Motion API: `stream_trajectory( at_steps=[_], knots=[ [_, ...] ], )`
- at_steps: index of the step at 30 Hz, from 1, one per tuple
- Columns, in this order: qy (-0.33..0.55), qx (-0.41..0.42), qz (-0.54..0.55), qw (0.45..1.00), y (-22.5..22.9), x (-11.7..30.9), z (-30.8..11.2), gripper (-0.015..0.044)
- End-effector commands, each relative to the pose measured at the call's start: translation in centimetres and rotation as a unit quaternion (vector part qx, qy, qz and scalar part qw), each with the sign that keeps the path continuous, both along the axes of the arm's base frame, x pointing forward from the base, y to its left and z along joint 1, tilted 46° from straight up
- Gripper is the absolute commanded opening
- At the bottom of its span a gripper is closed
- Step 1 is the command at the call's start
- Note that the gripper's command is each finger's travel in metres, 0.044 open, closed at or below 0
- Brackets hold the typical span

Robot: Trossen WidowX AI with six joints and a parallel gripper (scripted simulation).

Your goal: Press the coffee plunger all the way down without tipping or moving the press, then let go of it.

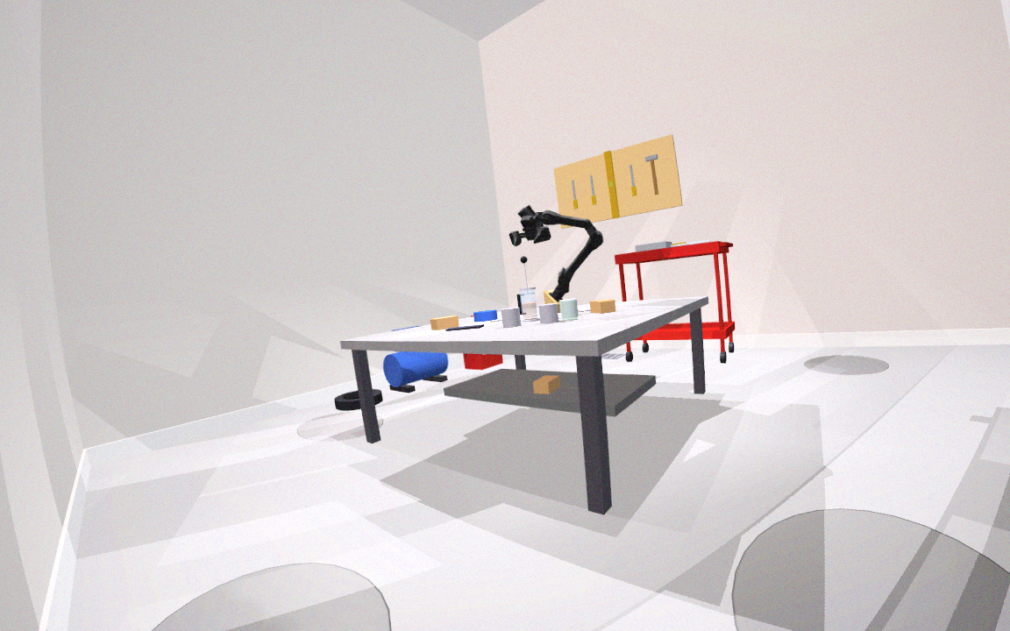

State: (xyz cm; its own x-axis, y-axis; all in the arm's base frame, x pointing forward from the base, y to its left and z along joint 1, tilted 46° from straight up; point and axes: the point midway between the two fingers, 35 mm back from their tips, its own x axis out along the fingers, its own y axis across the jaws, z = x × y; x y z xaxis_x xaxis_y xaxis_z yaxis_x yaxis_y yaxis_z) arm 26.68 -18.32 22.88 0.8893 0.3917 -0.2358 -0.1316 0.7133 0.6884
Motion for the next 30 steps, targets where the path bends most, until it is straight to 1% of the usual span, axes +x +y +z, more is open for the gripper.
stream_trajectory(
  at_steps=[1, 5, 13, 30],
  knots=[
    [0.002, 0.007, -0.003, 1.000, 1.6, -0.1, -1.8, 0.0440],
    [0.000, 0.008, -0.004, 1.000, 3.3, 0.0, -3.3, 0.0440],
    [0.001, 0.007, -0.003, 1.000, 3.5, 0.2, -3.4, 0.0440],
    [0.002, 0.006, -0.003, 1.000, 4.5, 2.6, -4.1, 0.0440]
  ],
)
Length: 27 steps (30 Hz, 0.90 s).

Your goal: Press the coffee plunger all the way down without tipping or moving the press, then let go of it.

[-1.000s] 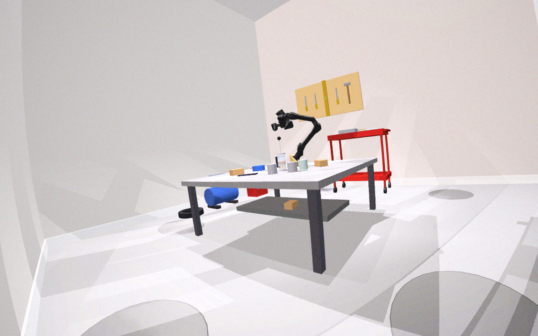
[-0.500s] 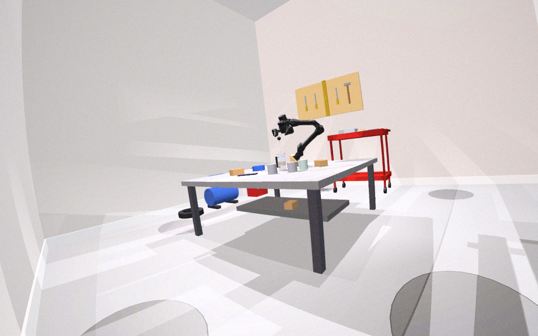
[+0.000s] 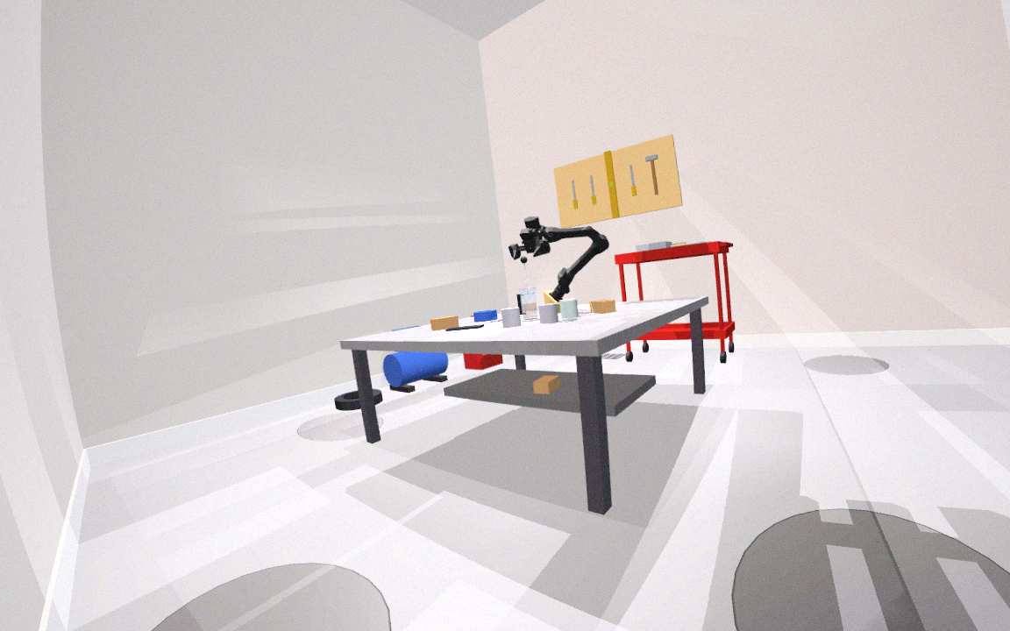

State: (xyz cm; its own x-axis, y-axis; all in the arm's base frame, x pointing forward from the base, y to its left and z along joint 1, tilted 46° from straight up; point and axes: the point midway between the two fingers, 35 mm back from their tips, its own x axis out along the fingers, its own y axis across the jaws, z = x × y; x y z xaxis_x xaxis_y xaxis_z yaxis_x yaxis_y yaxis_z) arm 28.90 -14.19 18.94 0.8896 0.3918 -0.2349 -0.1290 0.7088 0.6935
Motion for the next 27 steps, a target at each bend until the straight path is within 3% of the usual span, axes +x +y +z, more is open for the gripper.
stream_trajectory(
  at_steps=[1, 9, 21, 27],
  knots=[
    [0.001, 0.002, -0.002, 1.000, 0.41, 0.57, -0.20, 0.0440],
    [-0.002, 0.004, -0.003, 1.000, 0.87, 1.34, -0.25, 0.0440],
    [-0.002, 0.004, -0.003, 1.000, 0.87, 1.34, -0.25, 0.0125],
    [-0.002, 0.004, -0.003, 1.000, 0.87, 1.34, -0.25, 0.0120]
  ],
)
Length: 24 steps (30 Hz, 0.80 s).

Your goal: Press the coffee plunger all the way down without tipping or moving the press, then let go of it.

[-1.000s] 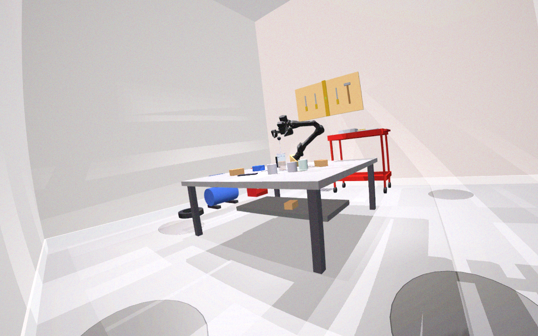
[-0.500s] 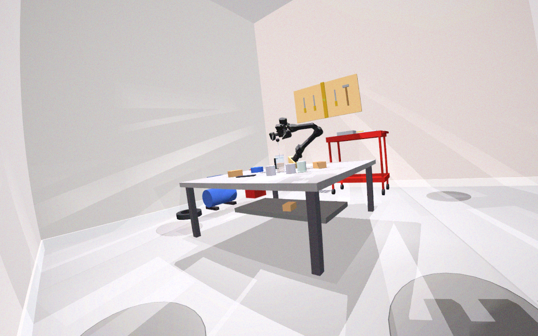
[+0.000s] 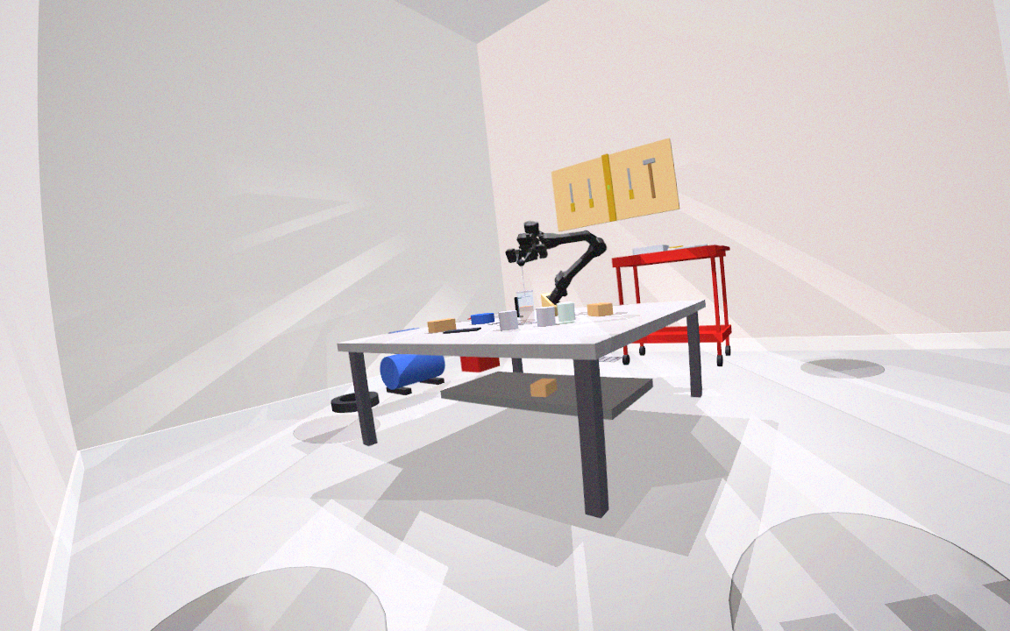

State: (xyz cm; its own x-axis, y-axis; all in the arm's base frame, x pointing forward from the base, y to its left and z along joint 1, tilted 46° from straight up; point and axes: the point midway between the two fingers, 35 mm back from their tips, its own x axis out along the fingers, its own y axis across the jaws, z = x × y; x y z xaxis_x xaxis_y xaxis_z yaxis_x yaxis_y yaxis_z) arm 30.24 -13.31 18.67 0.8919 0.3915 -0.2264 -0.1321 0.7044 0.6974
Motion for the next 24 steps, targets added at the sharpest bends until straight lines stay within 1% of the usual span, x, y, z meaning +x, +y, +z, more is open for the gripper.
stream_trajectory(
  at_steps=[1, 8, 24],
  knots=[
    [0.001, 0.001, -0.002, 1.000, 0.0, 0.0, 0.0, 0.0120],
    [0.001, 0.001, -0.002, 1.000, 0.1, 0.1, -0.2, 0.0120],
    [0.005, -0.002, 0.000, 1.000, 1.7, 0.7, -2.2, 0.0120]
  ],
)
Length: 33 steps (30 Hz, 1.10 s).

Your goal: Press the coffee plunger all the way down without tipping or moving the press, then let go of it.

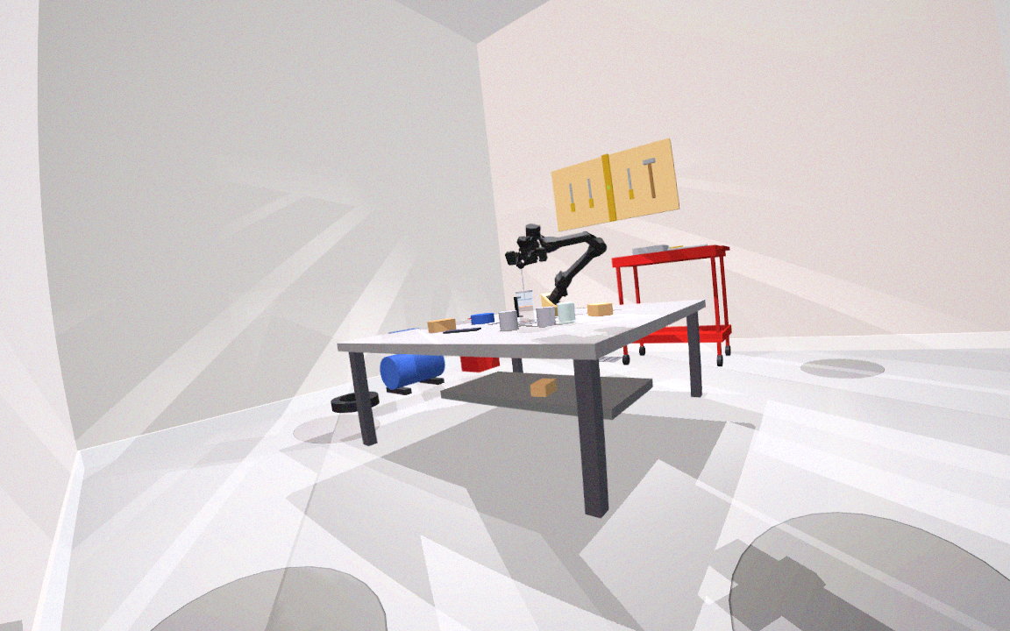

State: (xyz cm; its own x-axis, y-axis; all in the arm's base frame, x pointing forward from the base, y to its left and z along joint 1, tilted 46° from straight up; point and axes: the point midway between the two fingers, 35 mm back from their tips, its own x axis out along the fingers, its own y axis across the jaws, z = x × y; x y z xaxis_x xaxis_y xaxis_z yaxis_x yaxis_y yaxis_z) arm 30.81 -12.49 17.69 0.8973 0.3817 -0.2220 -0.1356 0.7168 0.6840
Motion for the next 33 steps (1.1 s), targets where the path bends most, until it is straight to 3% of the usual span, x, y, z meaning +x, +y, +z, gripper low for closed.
stream_trajectory(
  at_steps=[1, 33],
  knots=[
    [0.011, 0.006, 0.003, 1.000, 0.9, 0.2, -1.4, 0.0120],
    [0.009, 0.008, 0.002, 1.000, 4.7, 1.0, -5.0, 0.0120]
  ],
)
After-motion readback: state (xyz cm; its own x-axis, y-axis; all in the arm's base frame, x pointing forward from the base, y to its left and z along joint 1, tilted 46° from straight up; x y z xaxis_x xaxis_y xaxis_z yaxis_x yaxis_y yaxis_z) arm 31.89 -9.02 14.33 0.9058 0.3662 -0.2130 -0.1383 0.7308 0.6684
